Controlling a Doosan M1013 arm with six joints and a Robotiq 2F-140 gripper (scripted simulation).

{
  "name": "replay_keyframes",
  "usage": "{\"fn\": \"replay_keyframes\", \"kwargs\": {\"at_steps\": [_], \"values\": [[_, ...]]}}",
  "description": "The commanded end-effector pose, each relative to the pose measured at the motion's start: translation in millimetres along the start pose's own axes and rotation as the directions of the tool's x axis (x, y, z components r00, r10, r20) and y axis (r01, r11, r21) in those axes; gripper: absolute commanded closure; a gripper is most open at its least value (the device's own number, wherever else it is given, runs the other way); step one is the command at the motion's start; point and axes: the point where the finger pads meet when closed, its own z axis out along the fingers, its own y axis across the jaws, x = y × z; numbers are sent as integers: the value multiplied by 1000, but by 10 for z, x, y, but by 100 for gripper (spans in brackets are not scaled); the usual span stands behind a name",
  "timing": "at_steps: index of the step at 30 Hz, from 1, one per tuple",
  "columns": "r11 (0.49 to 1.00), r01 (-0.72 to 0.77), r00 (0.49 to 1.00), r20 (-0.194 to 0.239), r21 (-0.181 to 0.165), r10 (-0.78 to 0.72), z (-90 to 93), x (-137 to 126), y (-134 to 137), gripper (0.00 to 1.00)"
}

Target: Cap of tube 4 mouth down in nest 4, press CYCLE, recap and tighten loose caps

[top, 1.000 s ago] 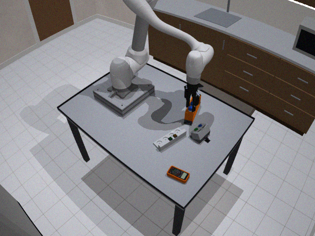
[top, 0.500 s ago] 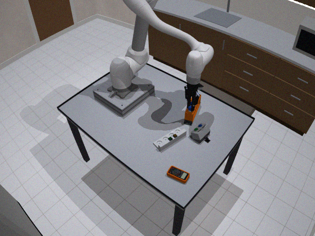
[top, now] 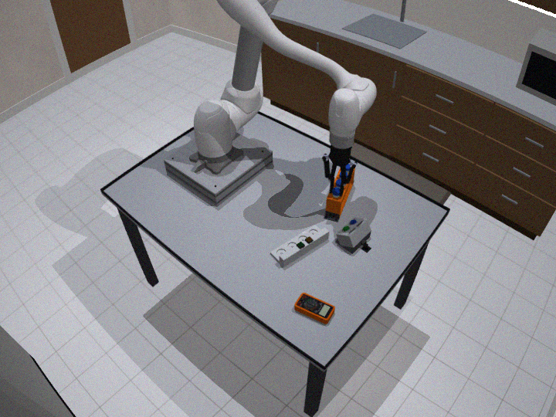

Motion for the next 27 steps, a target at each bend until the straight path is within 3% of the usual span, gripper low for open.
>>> {"fn": "replay_keyframes", "kwargs": {"at_steps": [1,3,5,10,15,16,27], "values": [[978,210,978,-17,-6,-210,-6,-1,4,70],[952,306,952,-16,-8,-306,-5,-1,4,70],[952,306,952,-16,-8,-306,-5,-1,4,70],[848,530,848,-14,-11,-530,-3,0,4,70],[848,530,848,-14,-11,-530,-3,-1,4,70],[848,530,848,-14,-11,-530,-13,0,4,59],[848,530,848,-14,-11,-530,-13,-1,4,59]]}}
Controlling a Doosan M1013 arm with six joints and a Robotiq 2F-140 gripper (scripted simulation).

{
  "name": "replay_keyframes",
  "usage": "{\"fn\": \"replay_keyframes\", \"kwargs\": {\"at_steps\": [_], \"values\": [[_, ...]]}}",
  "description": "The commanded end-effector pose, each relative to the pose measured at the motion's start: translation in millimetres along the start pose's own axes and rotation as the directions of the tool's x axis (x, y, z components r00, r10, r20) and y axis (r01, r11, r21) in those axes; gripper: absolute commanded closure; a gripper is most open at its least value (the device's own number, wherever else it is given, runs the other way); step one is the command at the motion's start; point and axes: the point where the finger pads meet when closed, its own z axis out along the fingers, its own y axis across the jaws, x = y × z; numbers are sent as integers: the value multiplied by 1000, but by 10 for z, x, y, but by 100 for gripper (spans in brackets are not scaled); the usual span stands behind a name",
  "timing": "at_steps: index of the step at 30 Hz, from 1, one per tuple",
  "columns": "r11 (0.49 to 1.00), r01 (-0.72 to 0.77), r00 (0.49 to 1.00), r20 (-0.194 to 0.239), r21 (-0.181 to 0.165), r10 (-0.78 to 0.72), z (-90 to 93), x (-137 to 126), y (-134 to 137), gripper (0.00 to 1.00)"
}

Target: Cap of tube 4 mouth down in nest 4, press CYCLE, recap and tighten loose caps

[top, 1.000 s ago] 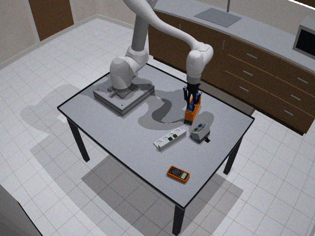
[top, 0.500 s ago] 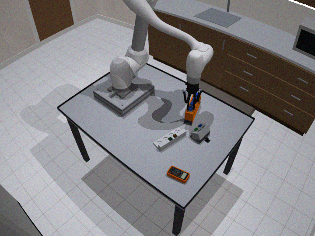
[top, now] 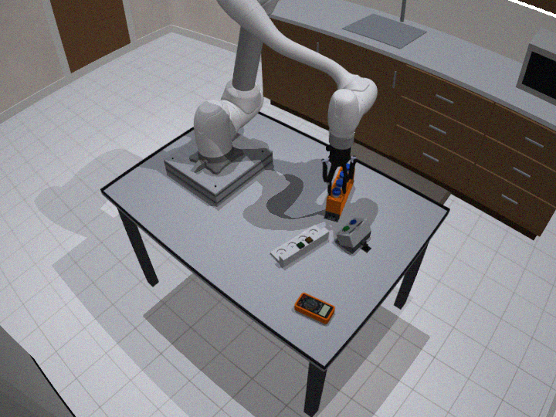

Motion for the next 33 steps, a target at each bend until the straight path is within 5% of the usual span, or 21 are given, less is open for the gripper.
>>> {"fn": "replay_keyframes", "kwargs": {"at_steps": [1,5,10,12,15,19,25,26,33], "values": [[1000,0,1000,0,-1,0,-6,-2,4,59],[950,-312,950,0,-1,312,-1,-2,4,59],[825,-565,825,-2,-2,565,-1,-2,4,59],[825,-565,825,-2,-2,565,-1,-2,4,59],[657,-754,657,-2,-1,754,-1,-2,4,59],[500,-866,500,-1,-1,866,-1,-2,4,59],[500,-866,500,-1,-1,866,-1,0,5,59],[500,-866,500,-1,-1,866,-1,-1,5,70],[500,-866,500,-1,-1,866,-2,-1,5,70]]}}
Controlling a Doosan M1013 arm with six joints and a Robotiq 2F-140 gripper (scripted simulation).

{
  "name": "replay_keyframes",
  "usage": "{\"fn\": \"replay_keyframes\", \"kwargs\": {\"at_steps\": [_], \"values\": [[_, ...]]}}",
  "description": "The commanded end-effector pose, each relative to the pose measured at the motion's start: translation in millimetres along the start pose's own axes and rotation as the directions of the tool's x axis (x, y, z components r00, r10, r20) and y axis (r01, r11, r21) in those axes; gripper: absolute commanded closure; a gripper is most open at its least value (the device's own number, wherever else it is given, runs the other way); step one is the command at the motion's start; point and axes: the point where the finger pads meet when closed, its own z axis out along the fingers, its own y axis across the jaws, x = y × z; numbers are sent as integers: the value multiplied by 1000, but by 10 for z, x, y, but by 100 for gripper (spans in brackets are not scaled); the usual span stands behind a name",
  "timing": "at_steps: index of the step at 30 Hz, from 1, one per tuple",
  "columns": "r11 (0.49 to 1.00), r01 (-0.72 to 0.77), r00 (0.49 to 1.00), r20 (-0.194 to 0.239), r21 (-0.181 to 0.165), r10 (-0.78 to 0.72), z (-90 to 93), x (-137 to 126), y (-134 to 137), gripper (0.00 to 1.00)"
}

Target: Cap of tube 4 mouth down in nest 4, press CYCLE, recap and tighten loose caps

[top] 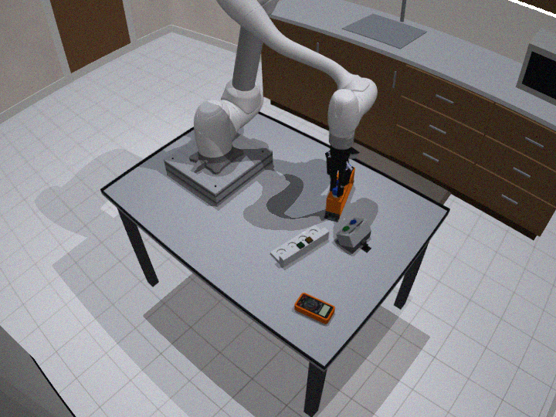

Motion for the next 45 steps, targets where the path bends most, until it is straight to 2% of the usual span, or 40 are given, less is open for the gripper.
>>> {"fn": "replay_keyframes", "kwargs": {"at_steps": [1,7,11,13,16,22,28,30,32,36,37,45], "values": [[1000,0,1000,-1,-1,0,-6,2,3,70],[1000,0,1000,-1,-1,0,-6,2,3,70],[980,199,980,0,-1,-199,-5,3,3,70],[980,199,980,0,-1,-199,-5,3,3,70],[939,343,939,0,-1,-343,-5,3,3,70],[796,605,796,0,-1,-605,-4,2,3,70],[582,813,582,0,-1,-813,-3,2,3,70],[582,813,582,0,-1,-813,-3,2,3,70],[500,866,500,0,-1,-866,-3,3,3,70],[500,866,500,0,-1,-866,-2,2,3,70],[500,866,500,0,-1,-866,-11,3,3,59],[500,866,500,0,-1,-866,-10,3,2,59]]}}
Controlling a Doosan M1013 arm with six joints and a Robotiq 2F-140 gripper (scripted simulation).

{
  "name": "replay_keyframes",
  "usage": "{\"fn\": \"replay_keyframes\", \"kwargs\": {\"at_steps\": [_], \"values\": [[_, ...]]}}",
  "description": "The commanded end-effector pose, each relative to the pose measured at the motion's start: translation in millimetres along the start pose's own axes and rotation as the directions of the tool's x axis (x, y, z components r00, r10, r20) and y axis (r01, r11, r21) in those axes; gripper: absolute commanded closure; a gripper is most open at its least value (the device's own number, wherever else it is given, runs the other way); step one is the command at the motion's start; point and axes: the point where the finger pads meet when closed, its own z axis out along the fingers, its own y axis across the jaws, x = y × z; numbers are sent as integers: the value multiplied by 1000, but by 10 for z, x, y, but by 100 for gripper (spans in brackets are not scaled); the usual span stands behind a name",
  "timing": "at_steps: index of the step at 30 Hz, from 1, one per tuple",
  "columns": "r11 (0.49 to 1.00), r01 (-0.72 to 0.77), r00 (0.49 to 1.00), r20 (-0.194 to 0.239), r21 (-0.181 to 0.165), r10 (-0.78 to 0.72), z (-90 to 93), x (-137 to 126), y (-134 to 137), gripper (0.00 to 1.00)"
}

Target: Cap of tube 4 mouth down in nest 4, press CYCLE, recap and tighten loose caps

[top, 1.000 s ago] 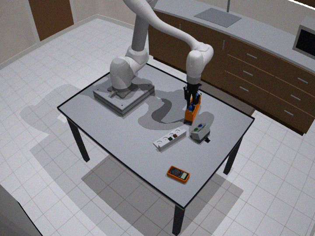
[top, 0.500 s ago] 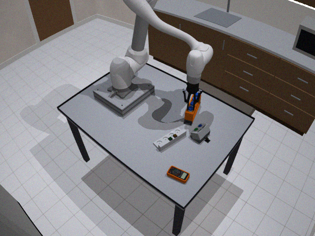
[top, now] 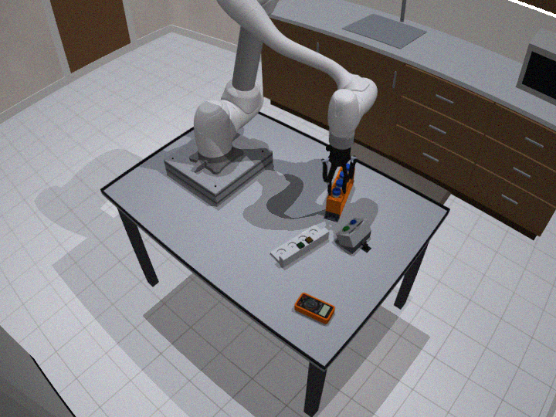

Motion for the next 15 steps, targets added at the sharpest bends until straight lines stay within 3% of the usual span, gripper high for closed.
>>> {"fn": "replay_keyframes", "kwargs": {"at_steps": [1,4,9,15], "values": [[1000,0,1000,0,-1,0,-6,-2,4,59],[1000,0,1000,0,-1,0,-6,-2,4,59],[936,-352,936,0,-1,352,-1,-2,4,59],[753,-658,753,-2,-2,658,-1,-2,4,59]]}}
